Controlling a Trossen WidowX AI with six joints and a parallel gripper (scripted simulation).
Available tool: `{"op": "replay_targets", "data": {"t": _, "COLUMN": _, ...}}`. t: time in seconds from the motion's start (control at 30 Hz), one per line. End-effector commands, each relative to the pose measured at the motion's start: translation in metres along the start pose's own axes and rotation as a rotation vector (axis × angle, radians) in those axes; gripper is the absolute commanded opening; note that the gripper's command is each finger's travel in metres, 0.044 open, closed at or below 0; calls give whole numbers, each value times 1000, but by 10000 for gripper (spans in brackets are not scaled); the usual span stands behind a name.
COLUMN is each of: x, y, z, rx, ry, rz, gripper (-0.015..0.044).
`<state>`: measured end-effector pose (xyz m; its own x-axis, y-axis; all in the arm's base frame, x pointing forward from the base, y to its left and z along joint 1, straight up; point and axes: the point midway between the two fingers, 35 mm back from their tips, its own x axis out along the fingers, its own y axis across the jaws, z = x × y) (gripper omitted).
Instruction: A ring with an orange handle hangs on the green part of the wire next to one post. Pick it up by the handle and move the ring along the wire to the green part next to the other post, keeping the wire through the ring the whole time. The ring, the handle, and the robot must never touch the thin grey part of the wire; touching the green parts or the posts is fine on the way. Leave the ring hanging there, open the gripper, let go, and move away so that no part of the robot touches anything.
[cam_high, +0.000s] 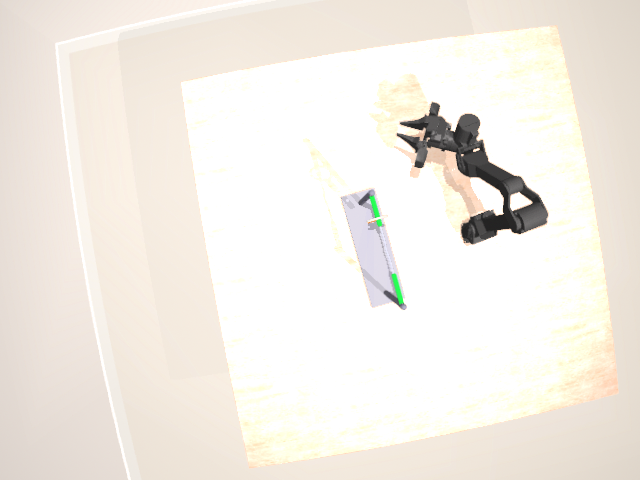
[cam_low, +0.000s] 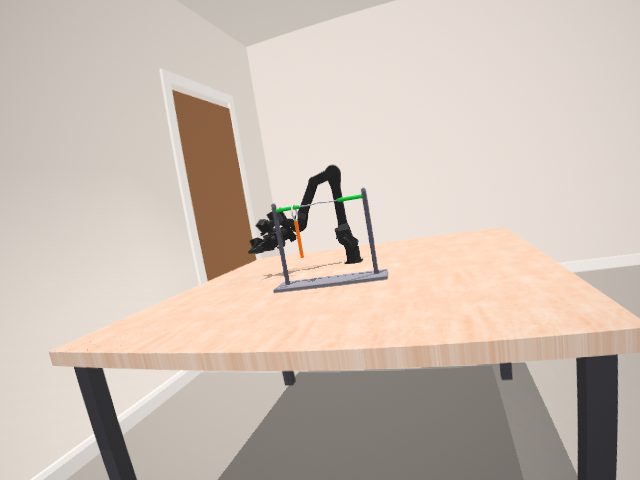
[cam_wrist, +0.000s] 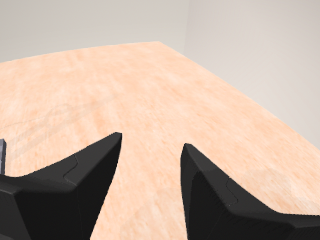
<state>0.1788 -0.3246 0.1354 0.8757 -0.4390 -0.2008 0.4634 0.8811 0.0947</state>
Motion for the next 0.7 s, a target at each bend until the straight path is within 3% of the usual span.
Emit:
{"op": "replay_targets", "data": {"t": 0.0, "x": -3, "y": 45, "z": -20, "rx": -34, "ry": 24, "rz": 111, "gripper": 160}}
{"op": "replay_targets", "data": {"t": 0.43, "x": -50, "y": 190, "z": -86, "rx": -166, "ry": 44, "rz": 523, "gripper": 160}}
{"op": "replay_targets", "data": {"t": 0.67, "x": -61, "y": 209, "z": -96, "rx": -190, "ry": 36, "rz": 590, "gripper": 160}}
